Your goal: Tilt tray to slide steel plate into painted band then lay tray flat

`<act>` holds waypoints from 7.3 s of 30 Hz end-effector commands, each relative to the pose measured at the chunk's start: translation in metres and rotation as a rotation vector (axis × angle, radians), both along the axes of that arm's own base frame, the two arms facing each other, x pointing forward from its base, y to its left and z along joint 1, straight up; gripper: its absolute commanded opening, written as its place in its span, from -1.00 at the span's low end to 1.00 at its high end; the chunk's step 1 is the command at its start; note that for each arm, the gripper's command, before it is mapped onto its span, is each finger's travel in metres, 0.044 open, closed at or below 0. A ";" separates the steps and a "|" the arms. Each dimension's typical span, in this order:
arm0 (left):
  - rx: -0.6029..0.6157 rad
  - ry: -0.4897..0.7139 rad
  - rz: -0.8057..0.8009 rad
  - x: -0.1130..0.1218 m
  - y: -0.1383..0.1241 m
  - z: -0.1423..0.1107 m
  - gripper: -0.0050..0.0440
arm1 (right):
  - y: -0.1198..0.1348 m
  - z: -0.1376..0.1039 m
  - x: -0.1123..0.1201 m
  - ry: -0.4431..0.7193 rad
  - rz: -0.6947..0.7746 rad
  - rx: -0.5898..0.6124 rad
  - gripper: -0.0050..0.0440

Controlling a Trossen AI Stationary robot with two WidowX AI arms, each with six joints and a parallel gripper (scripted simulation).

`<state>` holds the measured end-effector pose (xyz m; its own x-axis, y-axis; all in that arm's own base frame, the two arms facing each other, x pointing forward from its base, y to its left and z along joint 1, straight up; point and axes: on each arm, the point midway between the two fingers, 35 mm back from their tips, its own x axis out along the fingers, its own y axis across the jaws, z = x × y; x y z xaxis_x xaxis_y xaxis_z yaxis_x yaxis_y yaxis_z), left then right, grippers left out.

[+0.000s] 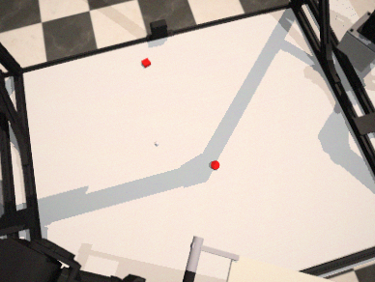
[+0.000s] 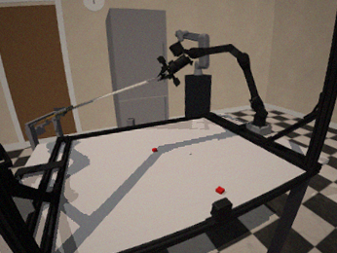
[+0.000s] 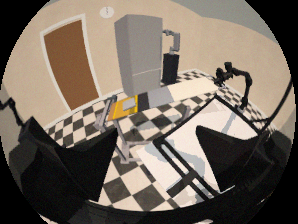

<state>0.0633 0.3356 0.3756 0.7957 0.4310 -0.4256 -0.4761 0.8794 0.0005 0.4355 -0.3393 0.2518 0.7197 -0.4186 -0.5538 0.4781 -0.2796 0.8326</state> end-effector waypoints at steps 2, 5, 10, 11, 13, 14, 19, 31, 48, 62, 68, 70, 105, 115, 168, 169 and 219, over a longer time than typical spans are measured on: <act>0.000 -0.002 -0.002 0.000 0.000 0.000 1.00 | -0.002 0.026 0.004 -0.057 -0.002 -0.034 -0.80; 0.000 -0.002 -0.002 0.000 0.000 0.000 1.00 | -0.002 0.026 0.004 -0.063 -0.002 -0.038 -0.80; 0.000 -0.002 -0.002 0.000 0.000 0.000 1.00 | -0.002 0.026 0.004 -0.073 -0.002 -0.044 -0.80; 0.000 -0.002 -0.002 0.000 0.000 0.000 1.00 | -0.003 0.027 0.004 -0.077 -0.002 -0.046 -0.80; 0.000 -0.002 -0.002 0.000 0.000 0.000 1.00 | -0.003 0.028 0.005 -0.086 -0.002 -0.052 -0.80; 0.000 -0.002 -0.002 0.000 0.000 0.000 1.00 | -0.003 0.029 0.005 -0.091 -0.002 -0.055 -0.80; 0.000 -0.002 -0.002 0.000 0.000 0.000 1.00 | 0.005 -0.019 -0.008 -0.053 -0.002 -0.032 -0.80; 0.000 -0.002 -0.002 0.000 0.000 0.000 1.00 | 0.009 -0.052 -0.015 0.144 -0.002 0.083 -0.80; 0.000 -0.002 -0.002 0.000 0.000 0.000 1.00 | 0.004 -0.014 -0.007 0.074 -0.002 0.042 -0.80; 0.000 -0.002 -0.002 0.000 0.000 0.000 1.00 | 0.002 -0.001 -0.003 0.009 -0.002 0.004 -0.80; 0.000 -0.002 -0.002 0.000 0.000 0.000 1.00 | 0.001 0.003 -0.002 -0.008 -0.002 -0.006 -0.80; 0.000 -0.002 -0.002 0.000 0.000 0.000 1.00 | 0.001 0.005 -0.002 -0.012 -0.002 -0.008 -0.80; 0.000 -0.002 -0.002 0.000 0.000 0.000 1.00 | -0.003 0.028 0.005 -0.063 -0.002 -0.038 -0.80; 0.000 -0.002 -0.002 0.000 0.000 0.000 1.00 | -0.002 0.024 0.003 -0.089 -0.002 -0.053 -0.80; 0.000 -0.002 -0.002 0.000 0.000 0.000 1.00 | 0.003 -0.007 -0.005 0.020 -0.002 0.011 -0.80; 0.000 -0.002 -0.002 0.000 0.000 0.000 1.00 | 0.003 -0.006 -0.005 0.018 -0.002 0.009 -0.80; 0.000 -0.002 -0.002 0.000 0.000 0.000 1.00 | -0.002 0.026 0.004 -0.062 -0.002 -0.037 -0.80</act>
